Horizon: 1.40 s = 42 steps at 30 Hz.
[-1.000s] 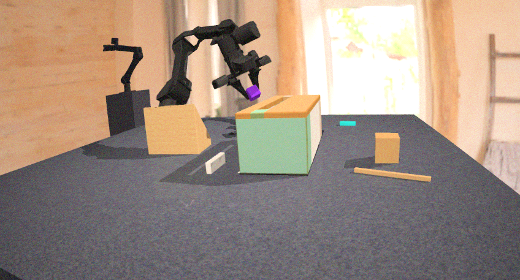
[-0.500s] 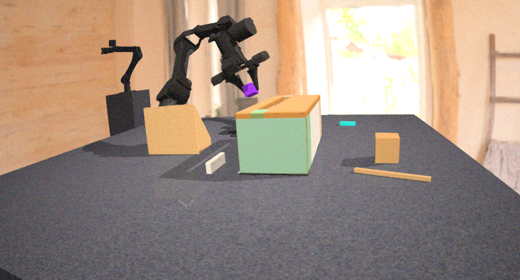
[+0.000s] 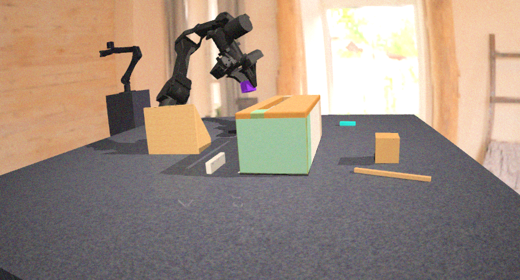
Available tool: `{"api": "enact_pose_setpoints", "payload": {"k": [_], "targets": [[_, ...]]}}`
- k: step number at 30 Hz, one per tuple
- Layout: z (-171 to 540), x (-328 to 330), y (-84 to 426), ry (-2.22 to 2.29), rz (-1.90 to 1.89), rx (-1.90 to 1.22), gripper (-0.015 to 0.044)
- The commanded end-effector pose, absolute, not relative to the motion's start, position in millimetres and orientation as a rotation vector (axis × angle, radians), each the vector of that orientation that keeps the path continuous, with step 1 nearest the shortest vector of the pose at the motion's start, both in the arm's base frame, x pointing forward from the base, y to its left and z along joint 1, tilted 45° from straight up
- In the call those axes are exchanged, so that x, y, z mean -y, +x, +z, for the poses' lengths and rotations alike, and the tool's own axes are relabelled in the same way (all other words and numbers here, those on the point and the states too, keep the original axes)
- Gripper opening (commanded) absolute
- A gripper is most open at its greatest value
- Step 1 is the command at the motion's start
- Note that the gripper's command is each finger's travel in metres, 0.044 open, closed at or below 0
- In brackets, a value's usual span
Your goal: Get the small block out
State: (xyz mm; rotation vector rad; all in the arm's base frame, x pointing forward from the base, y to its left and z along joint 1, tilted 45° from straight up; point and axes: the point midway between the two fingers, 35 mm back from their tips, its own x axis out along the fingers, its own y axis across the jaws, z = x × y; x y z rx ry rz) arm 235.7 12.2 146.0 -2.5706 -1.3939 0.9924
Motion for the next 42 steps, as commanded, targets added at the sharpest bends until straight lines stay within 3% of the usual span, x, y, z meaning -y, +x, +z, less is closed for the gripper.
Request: {"api": "enact_pose_setpoints", "payload": {"k": [1,8,42], "targets": [[150.7,-8.0,236.5,-2.429,1.041,1.217,0.0],[153.9,-4.1,235.9,-2.257,1.087,1.034,0.0],[153.9,-4.1,235.9,-2.257,1.087,1.034,0.0]]}}
